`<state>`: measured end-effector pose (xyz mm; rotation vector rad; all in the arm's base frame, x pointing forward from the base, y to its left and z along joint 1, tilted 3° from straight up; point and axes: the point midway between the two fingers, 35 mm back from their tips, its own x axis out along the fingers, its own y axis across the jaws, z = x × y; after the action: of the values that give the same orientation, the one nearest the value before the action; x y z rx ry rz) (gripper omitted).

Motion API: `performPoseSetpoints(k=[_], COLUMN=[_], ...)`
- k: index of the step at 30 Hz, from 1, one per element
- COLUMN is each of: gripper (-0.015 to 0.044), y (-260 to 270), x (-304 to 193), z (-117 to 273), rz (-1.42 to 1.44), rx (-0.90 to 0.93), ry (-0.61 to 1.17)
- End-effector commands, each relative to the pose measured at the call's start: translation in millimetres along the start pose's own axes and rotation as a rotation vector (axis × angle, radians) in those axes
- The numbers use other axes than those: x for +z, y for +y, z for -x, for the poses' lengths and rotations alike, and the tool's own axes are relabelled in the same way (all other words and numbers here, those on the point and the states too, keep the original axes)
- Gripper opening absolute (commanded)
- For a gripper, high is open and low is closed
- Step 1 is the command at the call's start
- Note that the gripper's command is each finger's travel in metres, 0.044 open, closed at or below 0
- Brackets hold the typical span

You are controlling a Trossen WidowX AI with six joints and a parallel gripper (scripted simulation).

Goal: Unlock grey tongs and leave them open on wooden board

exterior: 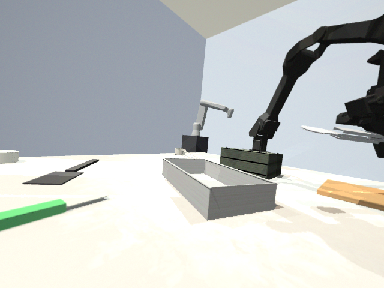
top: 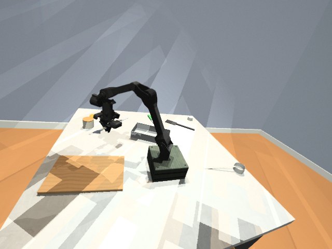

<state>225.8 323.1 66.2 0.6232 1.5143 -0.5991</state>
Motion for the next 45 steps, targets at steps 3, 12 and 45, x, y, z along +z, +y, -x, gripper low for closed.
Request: performPoseSetpoints(k=[3,12,45], gripper=[-0.015,-0.015,-0.015], y=[-3,-15,-78], x=[-40,-98,-227], z=[2,3,6], rz=[-0.05,-0.129,-0.355], rx=[0.003,0.003,-0.008], ry=[0.008,0.015,0.053])
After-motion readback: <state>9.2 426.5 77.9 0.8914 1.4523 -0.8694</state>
